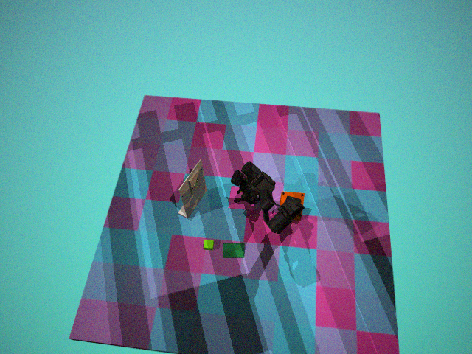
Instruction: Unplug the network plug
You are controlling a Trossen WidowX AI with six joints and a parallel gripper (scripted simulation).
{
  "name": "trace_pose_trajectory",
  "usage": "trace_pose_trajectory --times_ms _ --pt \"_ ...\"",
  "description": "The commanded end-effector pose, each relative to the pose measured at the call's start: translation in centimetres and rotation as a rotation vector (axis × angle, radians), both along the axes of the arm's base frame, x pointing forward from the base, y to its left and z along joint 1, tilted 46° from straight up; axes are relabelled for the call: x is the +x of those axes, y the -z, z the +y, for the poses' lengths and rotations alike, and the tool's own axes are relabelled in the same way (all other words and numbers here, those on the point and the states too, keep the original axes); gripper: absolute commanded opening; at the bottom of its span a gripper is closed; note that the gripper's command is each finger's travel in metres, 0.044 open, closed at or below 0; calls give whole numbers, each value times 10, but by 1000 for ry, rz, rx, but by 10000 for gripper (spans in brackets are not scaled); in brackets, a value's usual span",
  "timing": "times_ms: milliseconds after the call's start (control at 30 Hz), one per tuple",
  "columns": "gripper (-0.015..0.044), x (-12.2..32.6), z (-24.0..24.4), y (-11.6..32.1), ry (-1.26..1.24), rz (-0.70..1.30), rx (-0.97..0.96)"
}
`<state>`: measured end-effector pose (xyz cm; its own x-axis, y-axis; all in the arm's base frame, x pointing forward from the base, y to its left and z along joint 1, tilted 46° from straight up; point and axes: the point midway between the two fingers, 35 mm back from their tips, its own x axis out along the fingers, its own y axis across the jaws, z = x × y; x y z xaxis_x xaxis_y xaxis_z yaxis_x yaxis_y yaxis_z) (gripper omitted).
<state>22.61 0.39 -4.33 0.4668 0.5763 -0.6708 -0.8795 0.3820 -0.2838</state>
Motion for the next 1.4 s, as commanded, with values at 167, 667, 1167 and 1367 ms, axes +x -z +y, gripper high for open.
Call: trace_pose_trajectory --times_ms 167,667,1167,1367 --pt "0 -4 7 8 3 14 3" --pt "0 -6 18 17 4 13 5" --pt "0 -10 28 24 4 11 8" --pt "0 -11 30 25 5 11 10"
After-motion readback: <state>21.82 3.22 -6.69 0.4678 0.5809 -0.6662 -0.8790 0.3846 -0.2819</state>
